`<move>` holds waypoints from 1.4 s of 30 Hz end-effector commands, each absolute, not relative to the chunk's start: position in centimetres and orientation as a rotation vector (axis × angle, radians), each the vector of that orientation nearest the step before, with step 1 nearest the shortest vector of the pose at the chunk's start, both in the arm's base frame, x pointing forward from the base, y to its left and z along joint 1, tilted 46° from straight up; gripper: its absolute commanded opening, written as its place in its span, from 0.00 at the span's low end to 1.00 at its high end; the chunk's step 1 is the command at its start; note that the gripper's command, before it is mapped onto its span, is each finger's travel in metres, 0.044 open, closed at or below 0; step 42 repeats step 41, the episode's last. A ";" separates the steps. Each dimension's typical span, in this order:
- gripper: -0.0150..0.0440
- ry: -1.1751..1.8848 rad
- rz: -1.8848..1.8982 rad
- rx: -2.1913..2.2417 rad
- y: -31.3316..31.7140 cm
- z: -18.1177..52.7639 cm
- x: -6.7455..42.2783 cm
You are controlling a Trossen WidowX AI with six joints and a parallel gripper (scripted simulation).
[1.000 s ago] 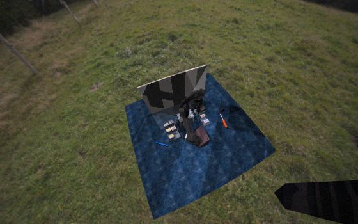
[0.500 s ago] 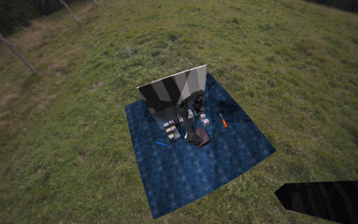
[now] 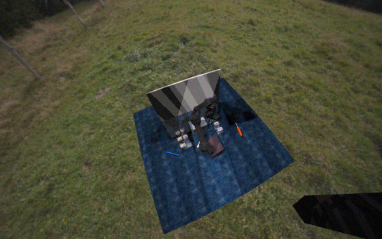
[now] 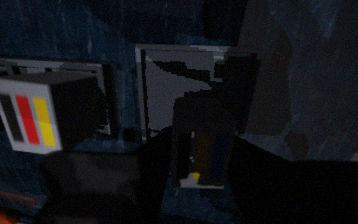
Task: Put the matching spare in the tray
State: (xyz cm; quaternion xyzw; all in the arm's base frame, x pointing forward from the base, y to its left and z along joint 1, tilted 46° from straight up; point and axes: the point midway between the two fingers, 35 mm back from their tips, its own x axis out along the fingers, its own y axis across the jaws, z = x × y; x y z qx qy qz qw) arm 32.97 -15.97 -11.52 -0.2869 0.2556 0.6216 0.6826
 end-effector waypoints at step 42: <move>1.00 0.578 1.375 -0.639 -23.5 -4.4 31.9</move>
